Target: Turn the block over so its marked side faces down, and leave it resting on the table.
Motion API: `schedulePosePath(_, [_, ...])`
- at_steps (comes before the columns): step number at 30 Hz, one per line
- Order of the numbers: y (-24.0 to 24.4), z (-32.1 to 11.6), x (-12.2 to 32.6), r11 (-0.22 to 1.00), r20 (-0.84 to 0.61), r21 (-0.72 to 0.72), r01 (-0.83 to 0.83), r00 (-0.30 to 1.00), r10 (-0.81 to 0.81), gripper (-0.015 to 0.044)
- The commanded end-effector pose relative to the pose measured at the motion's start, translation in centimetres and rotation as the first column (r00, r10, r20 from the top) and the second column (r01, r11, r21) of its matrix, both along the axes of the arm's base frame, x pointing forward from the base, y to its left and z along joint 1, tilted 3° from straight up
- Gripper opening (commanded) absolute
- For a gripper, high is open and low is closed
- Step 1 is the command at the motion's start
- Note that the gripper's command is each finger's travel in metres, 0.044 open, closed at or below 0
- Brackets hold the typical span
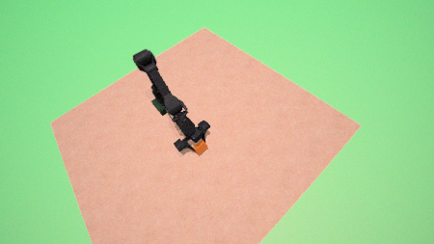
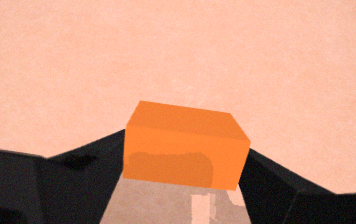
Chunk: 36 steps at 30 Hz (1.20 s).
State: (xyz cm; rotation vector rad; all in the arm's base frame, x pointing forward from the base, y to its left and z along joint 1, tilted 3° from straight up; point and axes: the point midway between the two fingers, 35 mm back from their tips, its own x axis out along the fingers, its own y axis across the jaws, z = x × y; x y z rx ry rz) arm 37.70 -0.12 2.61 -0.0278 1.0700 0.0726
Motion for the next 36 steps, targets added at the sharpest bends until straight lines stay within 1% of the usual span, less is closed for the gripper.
schedulePosePath(1, [0.1, 0.3, 0.0, 1.0, 0.046, 0.008, 0.0, 0.999, 0.0, 0.0])
schedulePosePath(7, [0.1, -0.1, 0.2, 1.0, 0.067, 0.009, 0.001, 0.998, -0.001, 0.0])
schedulePosePath(21, [0.0, -2.9, 1.6, 1.0, 0.264, 0.026, 0.004, 0.964, -0.011, 0.0])
schedulePosePath(36, [0.0, -4.0, 0.9, 0.999, 0.461, 0.041, 0.0, 0.887, -0.019, 0.0])
